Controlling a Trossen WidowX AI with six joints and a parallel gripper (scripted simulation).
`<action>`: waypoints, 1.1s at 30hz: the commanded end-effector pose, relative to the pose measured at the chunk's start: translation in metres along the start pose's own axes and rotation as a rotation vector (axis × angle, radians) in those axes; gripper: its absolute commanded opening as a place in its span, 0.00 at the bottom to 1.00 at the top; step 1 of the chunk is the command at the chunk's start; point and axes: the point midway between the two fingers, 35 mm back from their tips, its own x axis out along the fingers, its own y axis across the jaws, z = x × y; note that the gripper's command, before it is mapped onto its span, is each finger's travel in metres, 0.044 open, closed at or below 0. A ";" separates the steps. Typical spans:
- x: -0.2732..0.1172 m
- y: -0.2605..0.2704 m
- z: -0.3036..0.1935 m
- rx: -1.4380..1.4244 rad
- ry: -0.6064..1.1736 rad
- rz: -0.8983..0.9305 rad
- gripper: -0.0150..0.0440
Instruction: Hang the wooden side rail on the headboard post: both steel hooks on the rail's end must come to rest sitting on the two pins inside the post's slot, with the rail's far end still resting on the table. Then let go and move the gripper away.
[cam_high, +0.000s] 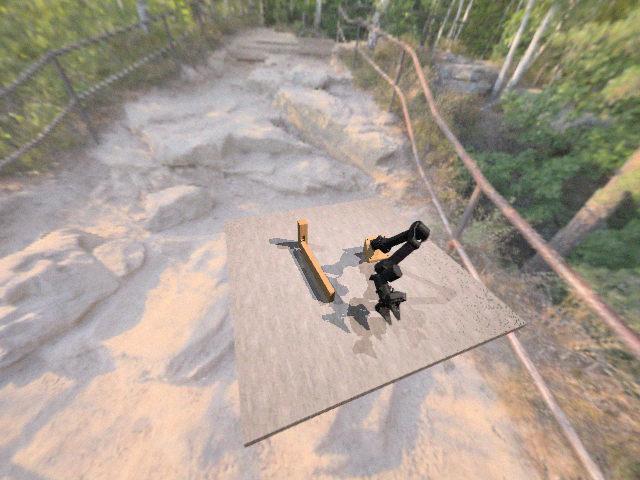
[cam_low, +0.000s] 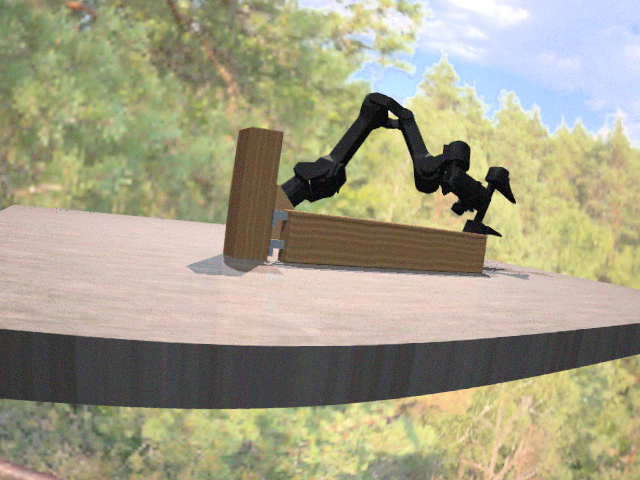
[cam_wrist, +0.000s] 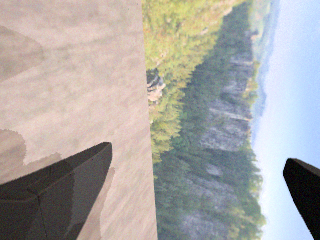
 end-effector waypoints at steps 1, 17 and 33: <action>-0.017 0.018 -0.043 0.115 0.136 0.019 1.00; -0.123 0.049 -0.174 0.433 0.628 -0.074 1.00; -0.258 0.089 -0.237 0.757 1.020 -0.295 1.00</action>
